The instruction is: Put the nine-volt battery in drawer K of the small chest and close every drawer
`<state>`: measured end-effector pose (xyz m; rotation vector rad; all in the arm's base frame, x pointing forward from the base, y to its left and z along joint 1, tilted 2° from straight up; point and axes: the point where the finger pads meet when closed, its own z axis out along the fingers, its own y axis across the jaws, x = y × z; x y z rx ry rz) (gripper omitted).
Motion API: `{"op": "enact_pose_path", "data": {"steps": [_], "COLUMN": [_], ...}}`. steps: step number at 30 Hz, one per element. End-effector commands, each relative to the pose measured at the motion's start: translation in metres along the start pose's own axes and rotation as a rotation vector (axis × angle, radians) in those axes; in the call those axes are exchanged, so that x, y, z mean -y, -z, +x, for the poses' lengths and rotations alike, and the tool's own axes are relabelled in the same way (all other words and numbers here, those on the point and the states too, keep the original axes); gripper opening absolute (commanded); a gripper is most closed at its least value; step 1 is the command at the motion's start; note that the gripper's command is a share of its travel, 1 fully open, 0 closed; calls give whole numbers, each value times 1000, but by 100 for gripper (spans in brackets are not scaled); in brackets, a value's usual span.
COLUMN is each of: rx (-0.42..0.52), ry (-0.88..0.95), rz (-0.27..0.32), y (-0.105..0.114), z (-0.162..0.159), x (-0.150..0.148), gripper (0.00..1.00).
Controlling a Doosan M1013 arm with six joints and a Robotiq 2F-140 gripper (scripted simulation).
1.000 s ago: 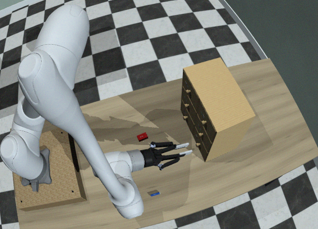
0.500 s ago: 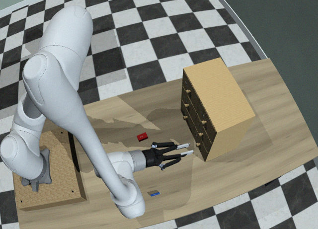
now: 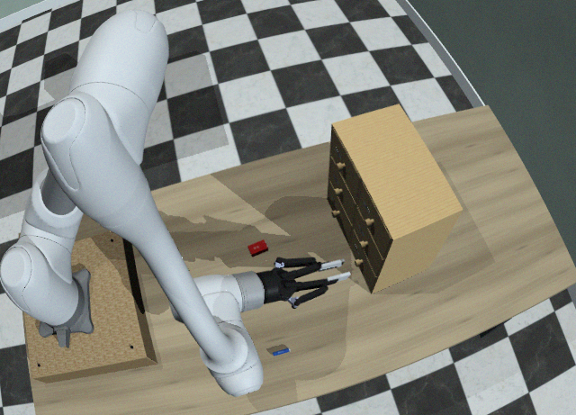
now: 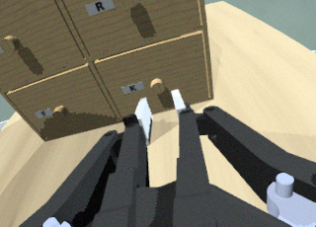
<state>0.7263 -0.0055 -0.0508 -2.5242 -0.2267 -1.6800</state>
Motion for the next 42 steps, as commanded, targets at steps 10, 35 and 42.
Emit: {"op": "enact_pose_path", "data": {"steps": [10, 35, 42], "rx": [-11, -11, -11], "ry": [5, 5, 5], "rz": [1, 1, 1], "y": [-4, -6, -8], "z": [4, 6, 9], "x": [1, 1, 2], "gripper": [20, 20, 20]}}
